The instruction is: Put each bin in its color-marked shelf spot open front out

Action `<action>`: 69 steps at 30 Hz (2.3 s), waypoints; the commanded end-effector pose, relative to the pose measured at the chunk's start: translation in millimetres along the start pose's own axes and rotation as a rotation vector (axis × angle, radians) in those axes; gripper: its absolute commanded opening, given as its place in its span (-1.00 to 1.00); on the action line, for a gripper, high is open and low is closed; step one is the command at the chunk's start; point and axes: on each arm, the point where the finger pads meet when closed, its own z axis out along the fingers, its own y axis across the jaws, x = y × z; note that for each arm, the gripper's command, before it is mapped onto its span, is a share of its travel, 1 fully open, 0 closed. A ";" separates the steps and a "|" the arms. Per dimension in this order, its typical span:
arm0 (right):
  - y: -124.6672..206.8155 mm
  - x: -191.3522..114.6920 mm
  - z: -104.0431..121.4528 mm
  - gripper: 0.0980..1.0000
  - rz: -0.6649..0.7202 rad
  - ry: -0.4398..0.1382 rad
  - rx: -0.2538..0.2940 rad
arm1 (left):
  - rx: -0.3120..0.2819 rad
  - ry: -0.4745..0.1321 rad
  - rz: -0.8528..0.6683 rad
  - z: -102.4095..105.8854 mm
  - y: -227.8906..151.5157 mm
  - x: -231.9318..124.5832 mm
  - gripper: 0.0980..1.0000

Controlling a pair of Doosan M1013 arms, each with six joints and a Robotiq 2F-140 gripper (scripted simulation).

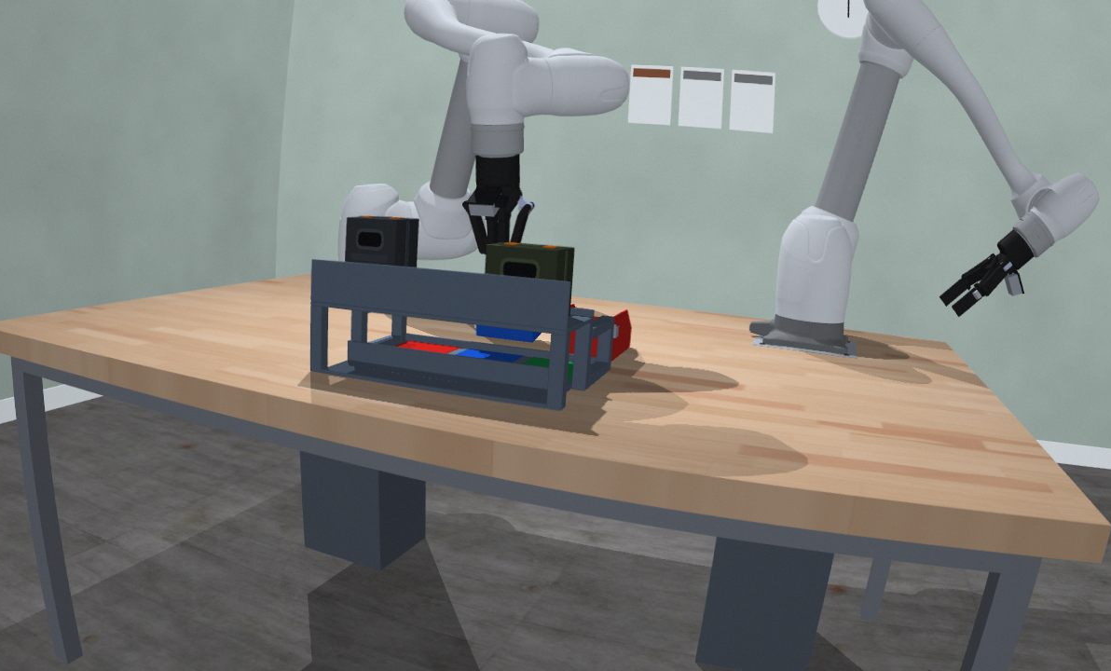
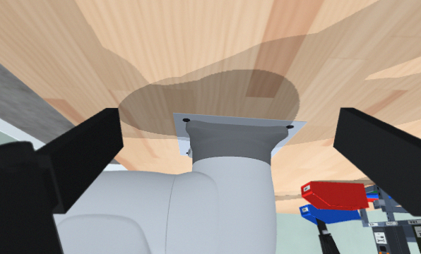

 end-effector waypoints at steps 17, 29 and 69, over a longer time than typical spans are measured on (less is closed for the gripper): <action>-0.3 0.8 -2.9 -1.00 0.000 -0.023 0.002 | 0.000 0.001 0.000 -0.4 -0.1 0.0 1.00; -0.3 0.8 -2.9 -1.00 0.000 -0.023 0.002 | 0.000 0.001 0.000 -0.4 -0.1 0.0 1.00; -0.3 13.8 -5.4 -1.00 0.000 -0.023 0.002 | 0.000 0.001 0.000 -0.4 -0.1 0.0 1.00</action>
